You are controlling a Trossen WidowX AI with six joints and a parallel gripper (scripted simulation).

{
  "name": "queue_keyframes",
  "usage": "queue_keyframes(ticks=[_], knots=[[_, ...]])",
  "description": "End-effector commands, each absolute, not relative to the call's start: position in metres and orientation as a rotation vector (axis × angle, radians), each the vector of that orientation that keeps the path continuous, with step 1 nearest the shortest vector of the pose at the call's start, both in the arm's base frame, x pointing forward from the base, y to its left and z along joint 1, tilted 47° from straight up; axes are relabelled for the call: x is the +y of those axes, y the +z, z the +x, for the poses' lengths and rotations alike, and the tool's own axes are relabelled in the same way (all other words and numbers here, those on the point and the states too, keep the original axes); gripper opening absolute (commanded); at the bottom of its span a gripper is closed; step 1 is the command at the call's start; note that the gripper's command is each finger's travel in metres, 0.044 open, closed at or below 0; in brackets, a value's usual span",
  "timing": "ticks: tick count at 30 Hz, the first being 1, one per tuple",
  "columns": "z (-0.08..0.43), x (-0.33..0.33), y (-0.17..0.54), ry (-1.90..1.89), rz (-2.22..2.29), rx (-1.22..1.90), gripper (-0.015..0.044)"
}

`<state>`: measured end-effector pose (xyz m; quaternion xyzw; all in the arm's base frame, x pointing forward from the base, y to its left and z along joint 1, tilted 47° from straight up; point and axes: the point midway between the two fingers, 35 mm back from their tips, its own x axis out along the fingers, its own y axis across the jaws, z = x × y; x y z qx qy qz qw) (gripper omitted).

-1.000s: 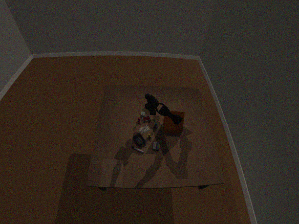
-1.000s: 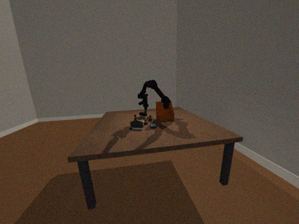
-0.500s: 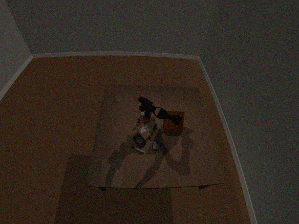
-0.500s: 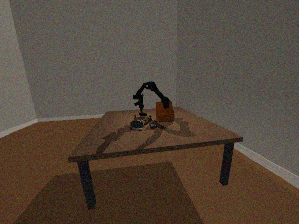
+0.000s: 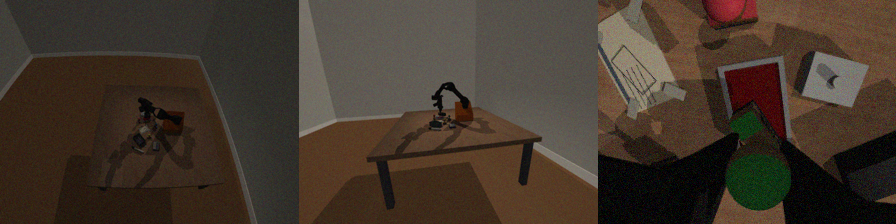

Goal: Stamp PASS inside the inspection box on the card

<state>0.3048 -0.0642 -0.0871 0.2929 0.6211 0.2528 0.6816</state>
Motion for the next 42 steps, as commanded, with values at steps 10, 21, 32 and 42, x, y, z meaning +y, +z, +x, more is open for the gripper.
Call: queue_keyframes(ticks=[10,21,32,42], knots=[[0.306,-0.058,-0.093,0.566,0.663,1.391,0.0],[0.307,-0.052,-0.098,0.566,0.663,1.391,0.0],[0.308,-0.047,-0.103,0.567,0.663,1.391,0.0],[0.308,-0.042,-0.107,0.568,0.662,1.39,0.0]])
